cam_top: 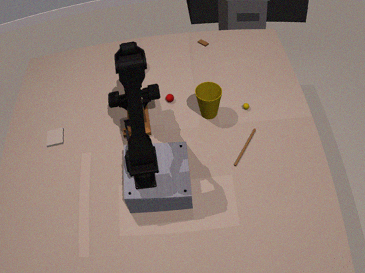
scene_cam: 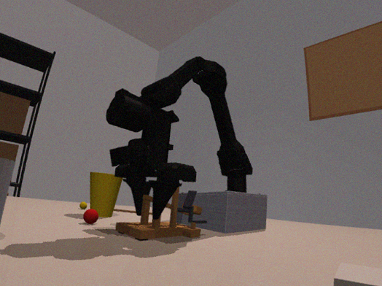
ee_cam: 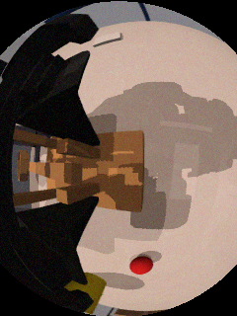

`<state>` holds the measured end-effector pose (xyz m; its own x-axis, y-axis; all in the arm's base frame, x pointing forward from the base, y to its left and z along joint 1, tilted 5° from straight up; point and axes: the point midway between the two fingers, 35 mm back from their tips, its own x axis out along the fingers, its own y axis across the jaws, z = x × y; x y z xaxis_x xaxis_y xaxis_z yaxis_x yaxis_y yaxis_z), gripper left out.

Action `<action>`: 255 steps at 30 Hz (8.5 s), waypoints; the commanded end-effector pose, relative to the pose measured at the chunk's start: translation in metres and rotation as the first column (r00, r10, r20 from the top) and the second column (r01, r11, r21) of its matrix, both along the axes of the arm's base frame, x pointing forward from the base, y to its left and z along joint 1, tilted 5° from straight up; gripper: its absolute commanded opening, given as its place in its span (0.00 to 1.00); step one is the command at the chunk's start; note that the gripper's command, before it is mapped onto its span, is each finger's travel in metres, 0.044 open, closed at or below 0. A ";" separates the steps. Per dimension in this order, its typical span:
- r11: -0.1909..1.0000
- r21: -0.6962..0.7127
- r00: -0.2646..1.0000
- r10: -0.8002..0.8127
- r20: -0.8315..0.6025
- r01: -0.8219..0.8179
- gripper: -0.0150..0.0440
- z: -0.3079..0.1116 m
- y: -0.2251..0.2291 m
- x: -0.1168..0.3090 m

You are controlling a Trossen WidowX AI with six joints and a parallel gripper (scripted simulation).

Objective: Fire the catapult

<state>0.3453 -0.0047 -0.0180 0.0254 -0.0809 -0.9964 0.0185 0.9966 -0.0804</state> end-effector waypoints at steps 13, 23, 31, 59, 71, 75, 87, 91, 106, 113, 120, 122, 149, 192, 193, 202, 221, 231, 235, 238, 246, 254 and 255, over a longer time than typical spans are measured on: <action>1.000 0.000 1.000 0.000 0.003 0.000 1.00 0.041 0.004 0.003; 1.000 0.000 1.000 0.003 0.014 -0.003 1.00 0.087 0.007 0.002; 1.000 0.000 1.000 0.004 0.010 -0.004 1.00 0.059 0.005 -0.002; 1.000 0.000 1.000 0.004 0.010 -0.004 1.00 0.014 0.001 -0.001; 1.000 0.000 1.000 0.004 0.009 -0.004 1.00 -0.004 0.000 -0.001; 1.000 -0.001 1.000 0.001 0.011 -0.001 0.87 0.000 0.000 -0.001; 1.000 -0.001 1.000 0.001 0.011 -0.001 0.43 0.000 0.000 -0.001; 1.000 0.000 1.000 0.001 0.011 -0.001 0.32 0.011 0.001 0.000; 1.000 0.000 1.000 0.002 0.010 -0.002 0.25 0.039 0.003 0.000; 1.000 0.000 1.000 0.002 0.010 -0.002 0.25 0.027 0.002 0.001; 1.000 0.000 1.000 0.003 0.010 -0.003 0.25 0.016 0.001 0.002; 1.000 0.000 1.000 0.003 0.010 -0.003 0.25 0.013 0.001 0.002; 1.000 -0.001 1.000 0.000 0.003 0.000 0.79 0.001 0.000 0.001; 0.996 -0.009 0.996 -0.083 0.022 0.083 0.76 0.043 -0.133 0.050; 0.996 -0.009 0.996 -0.083 0.022 0.083 0.76 0.043 -0.133 0.050; 0.996 -0.008 0.996 -0.083 0.022 0.083 0.76 0.028 -0.131 0.049; 0.996 -0.009 0.996 -0.083 0.022 0.083 0.76 -0.002 -0.134 0.050; 0.996 -0.009 0.996 -0.083 0.022 0.083 0.63 -0.011 -0.135 0.050; 0.996 -0.009 0.996 -0.083 0.022 0.083 0.48 -0.011 -0.135 0.050; 0.996 -0.009 0.996 -0.083 0.022 0.083 0.45 -0.011 -0.135 0.050; 0.996 -0.009 0.996 -0.083 0.022 0.083 0.25 0.010 -0.134 0.053; 0.996 -0.008 0.996 -0.083 0.023 0.083 0.25 0.077 -0.130 0.053; 0.996 -0.008 0.996 -0.083 0.023 0.083 0.25 0.086 -0.129 0.052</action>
<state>0.3976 -0.1361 0.0375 0.0279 -0.0904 -0.9955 0.0994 0.9912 -0.0873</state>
